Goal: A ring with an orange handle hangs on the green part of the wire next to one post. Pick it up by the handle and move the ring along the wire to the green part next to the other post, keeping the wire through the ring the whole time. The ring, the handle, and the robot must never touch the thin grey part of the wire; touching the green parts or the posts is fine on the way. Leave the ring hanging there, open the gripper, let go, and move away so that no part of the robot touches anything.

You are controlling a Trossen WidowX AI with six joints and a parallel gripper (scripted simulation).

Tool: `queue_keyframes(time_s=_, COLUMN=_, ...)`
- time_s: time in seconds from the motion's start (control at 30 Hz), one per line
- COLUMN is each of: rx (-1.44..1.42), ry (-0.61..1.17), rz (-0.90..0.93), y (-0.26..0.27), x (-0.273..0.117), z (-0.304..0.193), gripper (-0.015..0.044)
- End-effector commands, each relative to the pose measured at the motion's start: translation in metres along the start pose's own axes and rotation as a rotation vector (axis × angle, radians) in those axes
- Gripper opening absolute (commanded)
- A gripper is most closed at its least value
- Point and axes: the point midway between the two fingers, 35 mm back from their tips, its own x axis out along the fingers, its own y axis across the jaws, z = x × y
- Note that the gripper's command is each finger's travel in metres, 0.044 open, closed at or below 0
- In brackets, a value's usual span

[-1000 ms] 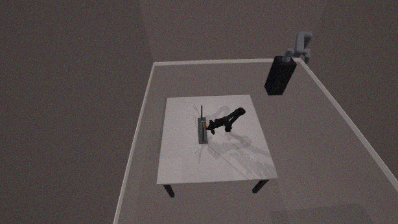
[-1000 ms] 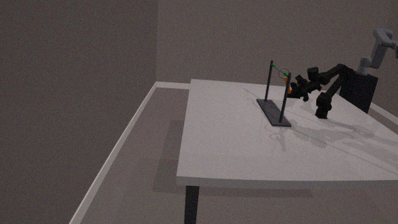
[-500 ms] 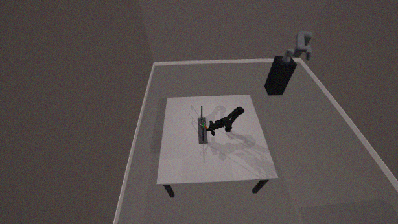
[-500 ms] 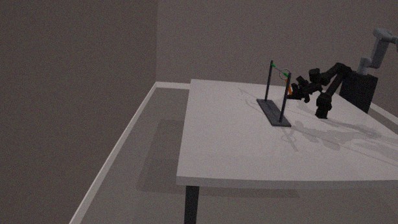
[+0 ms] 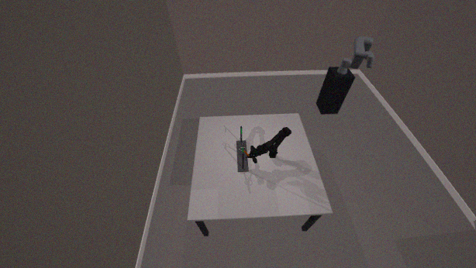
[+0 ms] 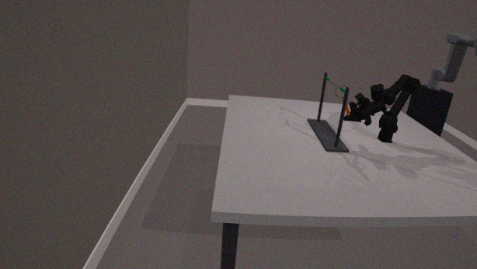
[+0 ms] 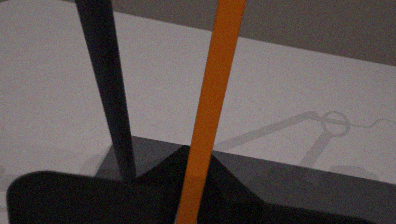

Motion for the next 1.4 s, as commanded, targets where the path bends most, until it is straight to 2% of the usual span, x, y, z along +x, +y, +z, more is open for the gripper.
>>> queue_keyframes(time_s=0.0, rx=0.000, ry=0.010, rz=-0.008, y=-0.0010, x=0.0043, z=-0.0105, gripper=-0.0150)
queue_keyframes(time_s=0.87, rx=0.000, ry=0.010, rz=-0.008, y=-0.0011, x=0.0053, z=-0.0126, gripper=-0.0150)
queue_keyframes(time_s=1.27, rx=-0.004, ry=0.009, rz=-0.003, y=-0.0002, x=0.0037, z=-0.0119, gripper=0.0160)
queue_keyframes(time_s=1.37, rx=-0.003, ry=0.011, rz=-0.004, y=0.0007, x=-0.0014, z=-0.0117, gripper=0.0160)
